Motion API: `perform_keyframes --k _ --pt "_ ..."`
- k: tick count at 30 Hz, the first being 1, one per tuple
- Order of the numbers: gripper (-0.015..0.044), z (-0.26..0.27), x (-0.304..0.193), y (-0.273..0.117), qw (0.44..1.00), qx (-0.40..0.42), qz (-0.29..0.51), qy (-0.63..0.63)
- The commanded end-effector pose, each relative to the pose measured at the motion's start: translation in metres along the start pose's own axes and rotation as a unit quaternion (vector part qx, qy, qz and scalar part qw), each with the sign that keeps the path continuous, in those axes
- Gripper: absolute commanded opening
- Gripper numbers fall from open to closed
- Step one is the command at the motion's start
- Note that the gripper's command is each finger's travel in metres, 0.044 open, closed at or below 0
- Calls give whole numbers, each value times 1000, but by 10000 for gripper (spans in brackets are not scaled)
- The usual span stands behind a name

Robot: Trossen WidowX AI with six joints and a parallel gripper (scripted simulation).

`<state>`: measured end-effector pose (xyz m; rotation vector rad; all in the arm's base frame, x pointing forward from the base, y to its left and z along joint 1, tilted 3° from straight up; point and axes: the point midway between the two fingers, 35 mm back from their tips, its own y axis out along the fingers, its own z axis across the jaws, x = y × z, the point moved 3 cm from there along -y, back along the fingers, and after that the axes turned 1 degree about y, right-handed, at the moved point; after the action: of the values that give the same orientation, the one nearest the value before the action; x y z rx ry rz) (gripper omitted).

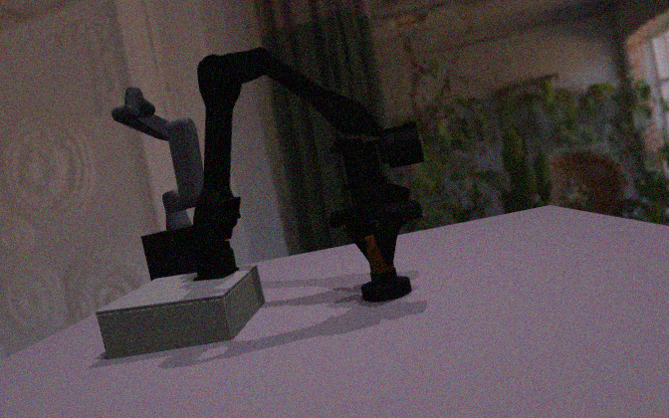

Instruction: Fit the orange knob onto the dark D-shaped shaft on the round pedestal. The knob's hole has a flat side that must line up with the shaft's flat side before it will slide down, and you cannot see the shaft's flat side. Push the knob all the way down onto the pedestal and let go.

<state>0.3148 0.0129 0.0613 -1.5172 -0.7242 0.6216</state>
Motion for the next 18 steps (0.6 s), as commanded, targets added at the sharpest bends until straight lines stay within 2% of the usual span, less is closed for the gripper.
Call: perform_keyframes --k 1,18 --pt "0 0 0 0 1000 0 0 -2" --pt "440 0 0 0 1000 0 0 -2"
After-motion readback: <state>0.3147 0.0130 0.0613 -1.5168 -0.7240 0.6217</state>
